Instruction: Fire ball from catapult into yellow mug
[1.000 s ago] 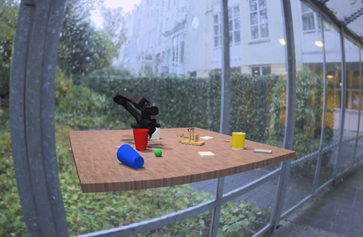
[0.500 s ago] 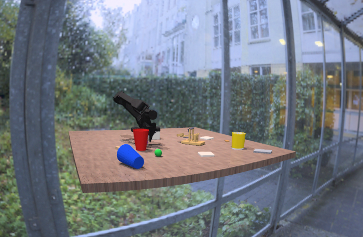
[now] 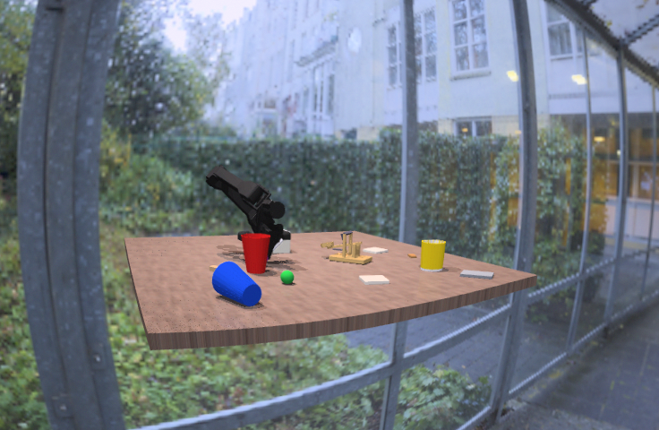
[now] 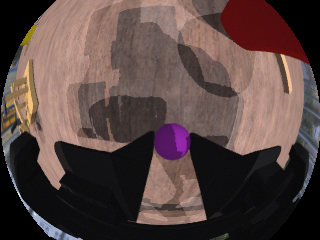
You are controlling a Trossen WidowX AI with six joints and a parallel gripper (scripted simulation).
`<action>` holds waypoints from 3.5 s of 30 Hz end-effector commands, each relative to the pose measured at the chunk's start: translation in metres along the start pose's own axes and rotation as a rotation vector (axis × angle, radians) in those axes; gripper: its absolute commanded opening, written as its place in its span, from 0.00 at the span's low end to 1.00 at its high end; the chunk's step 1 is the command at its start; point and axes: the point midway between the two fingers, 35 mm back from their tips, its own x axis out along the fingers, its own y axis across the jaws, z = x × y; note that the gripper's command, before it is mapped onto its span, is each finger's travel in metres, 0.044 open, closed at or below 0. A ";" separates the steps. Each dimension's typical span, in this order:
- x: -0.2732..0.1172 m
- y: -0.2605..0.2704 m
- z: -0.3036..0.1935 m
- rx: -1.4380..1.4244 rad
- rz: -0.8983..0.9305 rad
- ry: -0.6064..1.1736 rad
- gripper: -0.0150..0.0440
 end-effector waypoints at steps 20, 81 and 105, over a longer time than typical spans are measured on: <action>-0.105 -0.006 -0.001 0.019 0.052 -0.097 0.25; -0.115 0.198 0.019 -0.469 -0.009 0.215 0.25; -0.084 0.264 -0.006 -0.587 -0.085 0.334 0.25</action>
